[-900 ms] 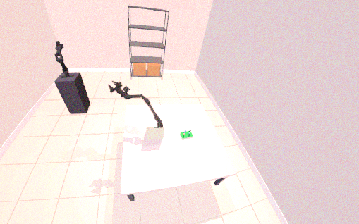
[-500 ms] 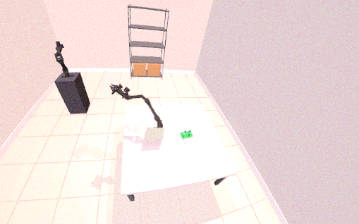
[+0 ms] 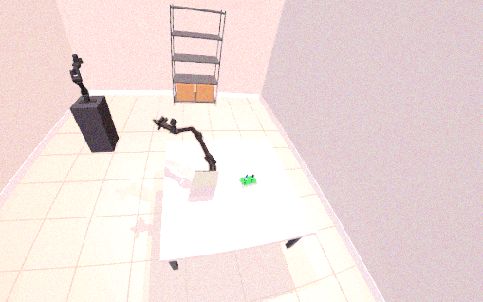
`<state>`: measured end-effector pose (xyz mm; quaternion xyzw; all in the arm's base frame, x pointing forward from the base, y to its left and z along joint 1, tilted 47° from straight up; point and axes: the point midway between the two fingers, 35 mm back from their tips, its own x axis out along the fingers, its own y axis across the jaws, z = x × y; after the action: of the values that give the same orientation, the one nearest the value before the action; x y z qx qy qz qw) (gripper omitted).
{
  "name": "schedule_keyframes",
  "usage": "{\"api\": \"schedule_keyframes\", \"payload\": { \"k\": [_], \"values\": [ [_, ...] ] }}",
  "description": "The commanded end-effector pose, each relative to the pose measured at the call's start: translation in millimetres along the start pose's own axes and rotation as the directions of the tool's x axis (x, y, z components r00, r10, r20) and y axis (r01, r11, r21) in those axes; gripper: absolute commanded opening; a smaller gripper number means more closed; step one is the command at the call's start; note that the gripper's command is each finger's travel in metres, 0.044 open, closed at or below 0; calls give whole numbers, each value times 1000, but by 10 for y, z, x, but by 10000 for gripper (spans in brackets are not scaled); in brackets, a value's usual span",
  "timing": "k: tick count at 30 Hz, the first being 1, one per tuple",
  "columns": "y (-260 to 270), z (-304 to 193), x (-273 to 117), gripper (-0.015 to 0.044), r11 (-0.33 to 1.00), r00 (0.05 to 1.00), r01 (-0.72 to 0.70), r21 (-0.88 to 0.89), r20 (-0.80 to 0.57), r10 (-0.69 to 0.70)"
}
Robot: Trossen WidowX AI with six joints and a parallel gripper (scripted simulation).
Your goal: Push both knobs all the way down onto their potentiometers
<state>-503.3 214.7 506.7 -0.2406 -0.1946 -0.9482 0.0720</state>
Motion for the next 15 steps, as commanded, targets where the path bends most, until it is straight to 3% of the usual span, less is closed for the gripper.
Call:
{"api": "schedule_keyframes", "payload": {
  "k": [1, 15],
  "values": [
    [-303, 289, -233, 0, 994, 996, 92, -63, 16, -91],
    [-1250, 957, -1067, 0, 910, 931, 365, -198, 71, -358]
  ]
}}
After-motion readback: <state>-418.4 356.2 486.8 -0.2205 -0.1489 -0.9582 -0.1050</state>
